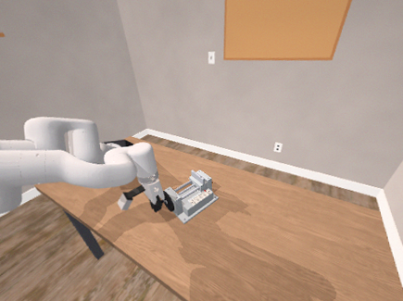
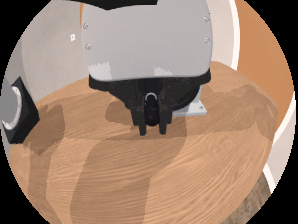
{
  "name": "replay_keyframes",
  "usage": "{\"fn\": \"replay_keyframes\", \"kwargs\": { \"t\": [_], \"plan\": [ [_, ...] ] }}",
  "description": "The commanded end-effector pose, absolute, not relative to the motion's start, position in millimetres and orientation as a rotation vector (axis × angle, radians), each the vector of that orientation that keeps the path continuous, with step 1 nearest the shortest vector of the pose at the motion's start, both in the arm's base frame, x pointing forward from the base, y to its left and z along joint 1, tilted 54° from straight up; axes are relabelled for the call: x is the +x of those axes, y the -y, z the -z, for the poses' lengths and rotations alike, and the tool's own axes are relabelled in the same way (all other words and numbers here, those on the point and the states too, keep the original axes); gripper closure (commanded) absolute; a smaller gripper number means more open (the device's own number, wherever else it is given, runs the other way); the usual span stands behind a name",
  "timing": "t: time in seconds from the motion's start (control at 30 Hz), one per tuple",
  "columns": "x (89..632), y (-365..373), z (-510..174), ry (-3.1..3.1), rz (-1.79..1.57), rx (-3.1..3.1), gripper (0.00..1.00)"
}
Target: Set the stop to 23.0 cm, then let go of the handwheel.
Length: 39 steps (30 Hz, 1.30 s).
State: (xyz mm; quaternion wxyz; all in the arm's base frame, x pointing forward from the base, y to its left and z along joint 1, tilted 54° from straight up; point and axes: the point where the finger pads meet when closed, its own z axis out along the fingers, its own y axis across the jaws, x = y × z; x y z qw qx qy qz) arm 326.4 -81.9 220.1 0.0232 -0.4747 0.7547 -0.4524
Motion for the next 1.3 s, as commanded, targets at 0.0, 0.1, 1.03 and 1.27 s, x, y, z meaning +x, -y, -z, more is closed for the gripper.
{"fn": "replay_keyframes", "kwargs": {
  "t": [0.0,0.1,1.03,1.27],
  "plan": [
    [327,81,-220,-2.334,1.401,-1.470,0.94],
    [327,81,-220,-2.334,1.401,-1.470,0.94],
    [327,81,-220,-2.334,1.401,-1.470,0.43],
    [313,61,-238,-2.334,1.401,-1.470,0.43]
  ]
}}
